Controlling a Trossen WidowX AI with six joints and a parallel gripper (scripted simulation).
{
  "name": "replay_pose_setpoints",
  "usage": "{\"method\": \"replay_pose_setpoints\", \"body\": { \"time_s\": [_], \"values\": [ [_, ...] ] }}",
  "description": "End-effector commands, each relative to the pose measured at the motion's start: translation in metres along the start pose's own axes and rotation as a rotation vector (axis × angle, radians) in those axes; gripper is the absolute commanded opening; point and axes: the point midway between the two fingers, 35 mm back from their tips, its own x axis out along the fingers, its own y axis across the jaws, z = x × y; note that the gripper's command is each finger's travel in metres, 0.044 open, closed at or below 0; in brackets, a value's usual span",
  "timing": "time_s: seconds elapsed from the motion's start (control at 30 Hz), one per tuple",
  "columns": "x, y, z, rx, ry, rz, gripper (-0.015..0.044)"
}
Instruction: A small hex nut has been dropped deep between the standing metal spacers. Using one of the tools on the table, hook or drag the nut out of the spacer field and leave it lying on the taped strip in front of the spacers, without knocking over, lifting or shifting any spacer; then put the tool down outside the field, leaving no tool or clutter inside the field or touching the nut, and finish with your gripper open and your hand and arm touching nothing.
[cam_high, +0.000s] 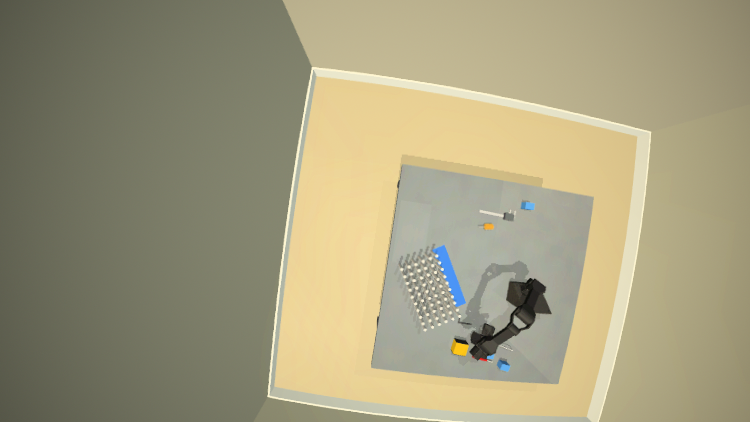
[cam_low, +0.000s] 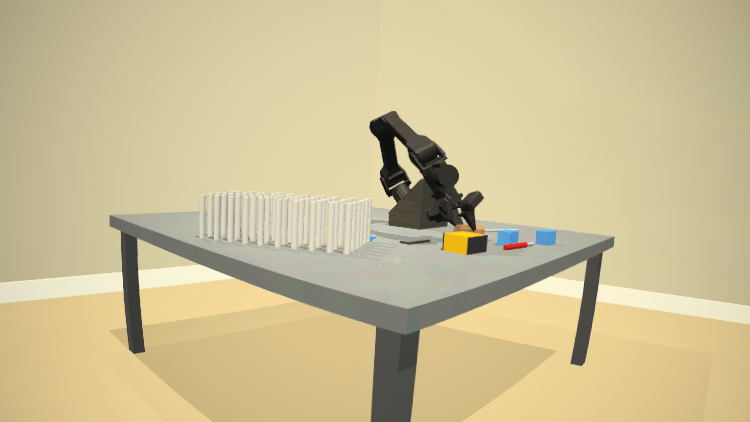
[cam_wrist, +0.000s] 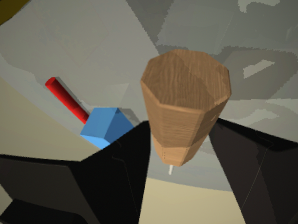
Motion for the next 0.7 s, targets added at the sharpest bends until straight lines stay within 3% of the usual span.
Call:
{"method": "replay_pose_setpoints", "body": {
  "time_s": [0.0,0.2,0.67],
  "values": [
    [0.0036,-0.0024,0.0008,-0.005,0.002,-0.001,0.0000],
    [0.0080,-0.0050,0.0028,-0.005,0.002,-0.002,0.0000],
    [0.0052,-0.0031,0.0025,0.000,0.000,0.000,0.0368]
  ]
}}
